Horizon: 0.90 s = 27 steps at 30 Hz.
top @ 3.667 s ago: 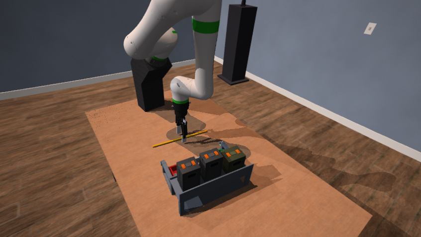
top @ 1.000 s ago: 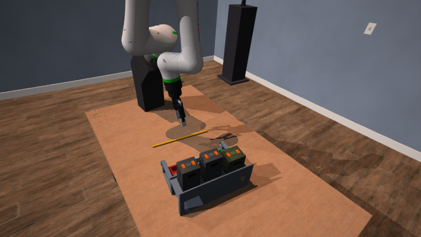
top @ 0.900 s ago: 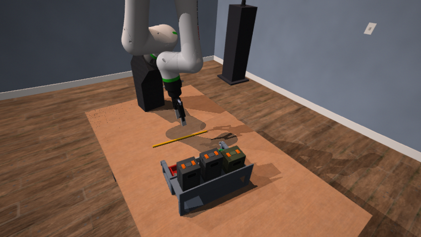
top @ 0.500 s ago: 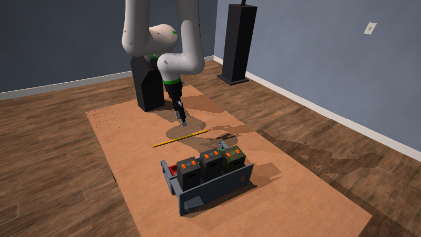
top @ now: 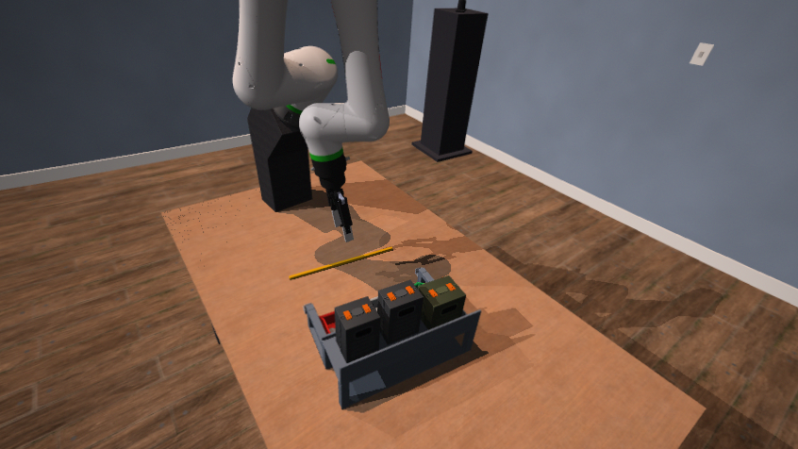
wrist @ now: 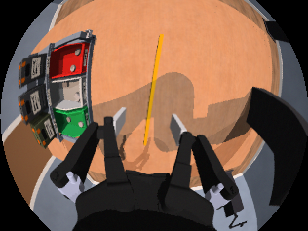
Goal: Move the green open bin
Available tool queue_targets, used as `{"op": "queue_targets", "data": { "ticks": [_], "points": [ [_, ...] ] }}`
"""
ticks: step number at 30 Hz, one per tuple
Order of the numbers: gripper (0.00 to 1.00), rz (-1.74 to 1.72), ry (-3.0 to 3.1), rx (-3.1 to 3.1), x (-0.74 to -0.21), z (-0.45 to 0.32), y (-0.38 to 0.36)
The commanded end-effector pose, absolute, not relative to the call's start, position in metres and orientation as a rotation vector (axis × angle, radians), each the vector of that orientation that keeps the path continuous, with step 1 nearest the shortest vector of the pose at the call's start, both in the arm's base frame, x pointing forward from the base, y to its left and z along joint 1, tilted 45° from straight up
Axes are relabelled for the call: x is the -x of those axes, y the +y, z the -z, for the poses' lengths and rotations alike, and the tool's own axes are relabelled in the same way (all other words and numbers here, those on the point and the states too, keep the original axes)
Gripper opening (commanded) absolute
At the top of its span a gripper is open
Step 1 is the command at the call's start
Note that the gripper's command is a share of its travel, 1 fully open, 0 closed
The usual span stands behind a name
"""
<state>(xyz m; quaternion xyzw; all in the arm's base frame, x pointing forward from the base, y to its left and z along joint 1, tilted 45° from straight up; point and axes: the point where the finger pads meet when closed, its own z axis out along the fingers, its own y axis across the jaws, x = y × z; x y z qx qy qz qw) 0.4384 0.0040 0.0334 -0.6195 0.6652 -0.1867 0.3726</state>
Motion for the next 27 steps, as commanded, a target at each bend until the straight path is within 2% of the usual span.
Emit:
{"op": "queue_targets", "data": {
  "ticks": [1, 12, 13, 27],
  "points": [
    [0.57, 0.573, 1.837, 1.616, -0.4395, -0.0325, 0.0051],
    [0.57, 0.573, 1.837, 1.616, -0.4395, -0.0325, 0.0051],
    [0.57, 0.492, 1.736, 1.597, -0.4401, -0.0317, 0.0046],
    [0.57, 0.573, 1.837, 1.616, -0.4412, -0.0308, 0.0053]
  ]
}}
